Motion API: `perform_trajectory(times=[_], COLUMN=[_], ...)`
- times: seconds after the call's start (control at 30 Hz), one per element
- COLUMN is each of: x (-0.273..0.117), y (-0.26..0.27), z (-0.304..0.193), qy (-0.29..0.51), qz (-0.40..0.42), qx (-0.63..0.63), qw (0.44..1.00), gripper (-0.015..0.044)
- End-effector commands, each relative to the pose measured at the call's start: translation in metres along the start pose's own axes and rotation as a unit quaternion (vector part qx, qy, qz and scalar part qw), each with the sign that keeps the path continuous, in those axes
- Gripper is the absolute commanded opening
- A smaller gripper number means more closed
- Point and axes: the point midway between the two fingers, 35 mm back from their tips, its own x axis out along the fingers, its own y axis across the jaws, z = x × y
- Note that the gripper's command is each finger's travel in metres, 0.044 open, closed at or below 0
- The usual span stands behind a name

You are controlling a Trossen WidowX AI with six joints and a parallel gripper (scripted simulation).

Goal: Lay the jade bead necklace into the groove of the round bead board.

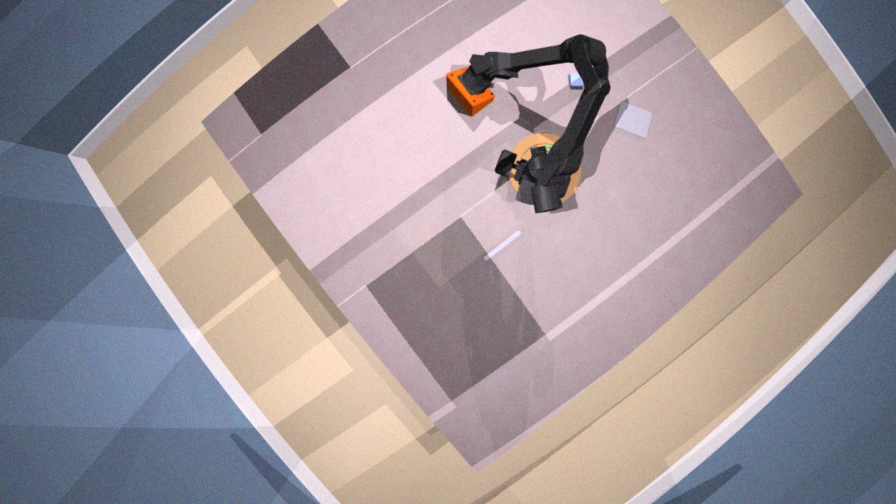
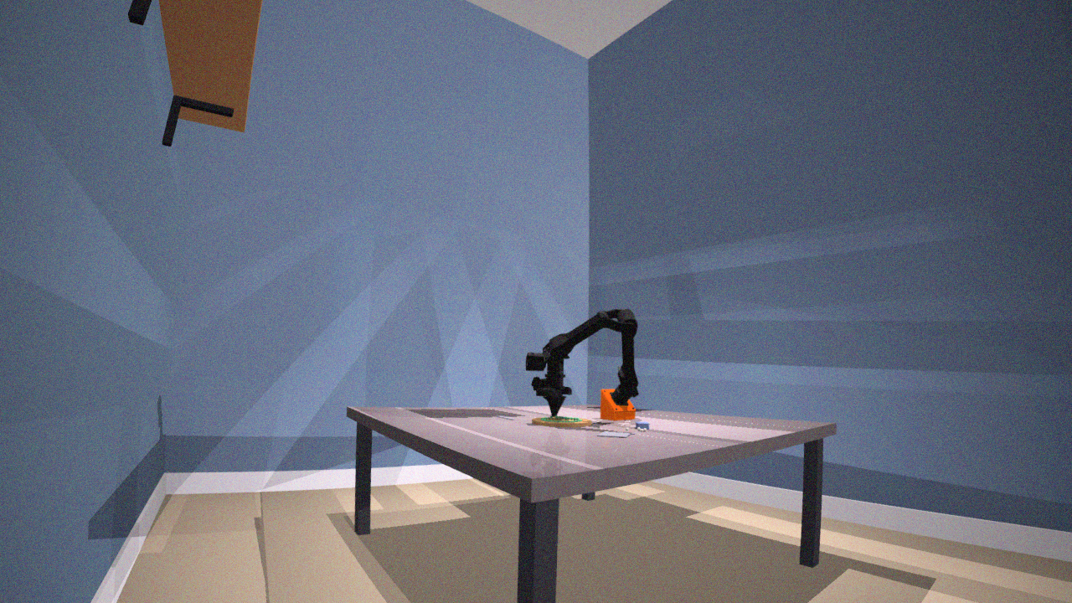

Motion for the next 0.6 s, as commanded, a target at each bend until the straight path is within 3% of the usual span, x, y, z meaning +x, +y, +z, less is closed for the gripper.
perform_trajectory(times=[0.0,0.5,0.57], x=[-0.0021,0.0058,0.0023], y=[-0.0011,-0.0085,-0.0070], z=[0.0013,0.0054,0.0064], qy=[-0.001,-0.001,-0.004], qz=[0.000,0.000,0.001], qx=[-0.002,-0.002,-0.007], qw=[1.000,1.000,1.000], gripper=[0.0000,0.0000,0.0053])
